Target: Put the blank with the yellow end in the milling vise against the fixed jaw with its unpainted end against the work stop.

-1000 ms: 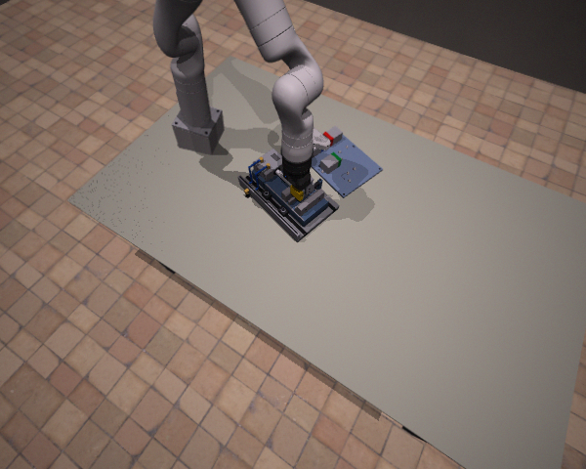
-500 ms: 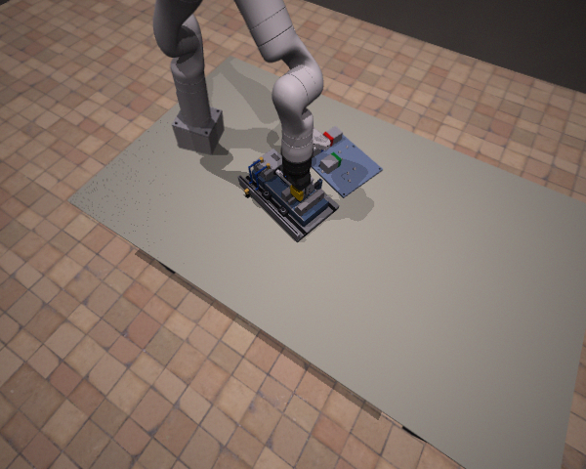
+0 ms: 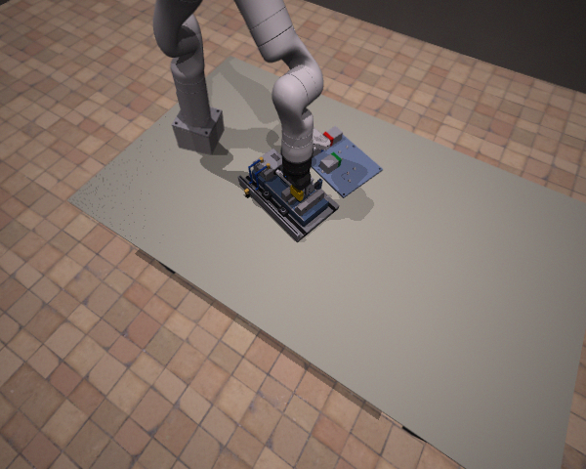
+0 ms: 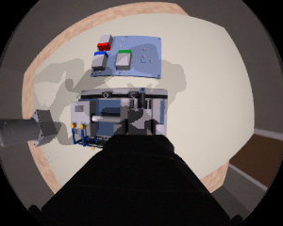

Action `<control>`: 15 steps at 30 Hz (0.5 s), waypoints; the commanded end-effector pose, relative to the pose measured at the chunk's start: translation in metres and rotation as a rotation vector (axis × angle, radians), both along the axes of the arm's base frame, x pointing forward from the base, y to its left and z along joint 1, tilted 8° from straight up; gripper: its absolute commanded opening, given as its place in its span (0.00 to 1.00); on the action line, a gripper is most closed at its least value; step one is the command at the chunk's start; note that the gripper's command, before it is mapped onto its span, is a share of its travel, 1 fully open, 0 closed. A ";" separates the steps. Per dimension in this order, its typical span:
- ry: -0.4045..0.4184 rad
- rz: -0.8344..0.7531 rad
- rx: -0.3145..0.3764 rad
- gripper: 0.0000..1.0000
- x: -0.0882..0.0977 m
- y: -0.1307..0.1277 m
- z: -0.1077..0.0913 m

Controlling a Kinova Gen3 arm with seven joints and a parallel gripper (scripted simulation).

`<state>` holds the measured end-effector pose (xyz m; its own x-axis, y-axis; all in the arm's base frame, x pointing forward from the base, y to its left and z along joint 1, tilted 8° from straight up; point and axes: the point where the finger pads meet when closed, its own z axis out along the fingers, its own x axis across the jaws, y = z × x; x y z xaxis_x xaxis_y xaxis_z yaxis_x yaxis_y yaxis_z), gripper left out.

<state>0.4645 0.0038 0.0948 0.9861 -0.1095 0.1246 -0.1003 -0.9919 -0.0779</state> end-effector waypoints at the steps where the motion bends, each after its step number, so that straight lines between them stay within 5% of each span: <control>1: -0.002 -0.013 0.001 0.00 0.001 0.000 -0.001; 15: -0.002 -0.012 0.001 0.00 0.001 0.000 -0.001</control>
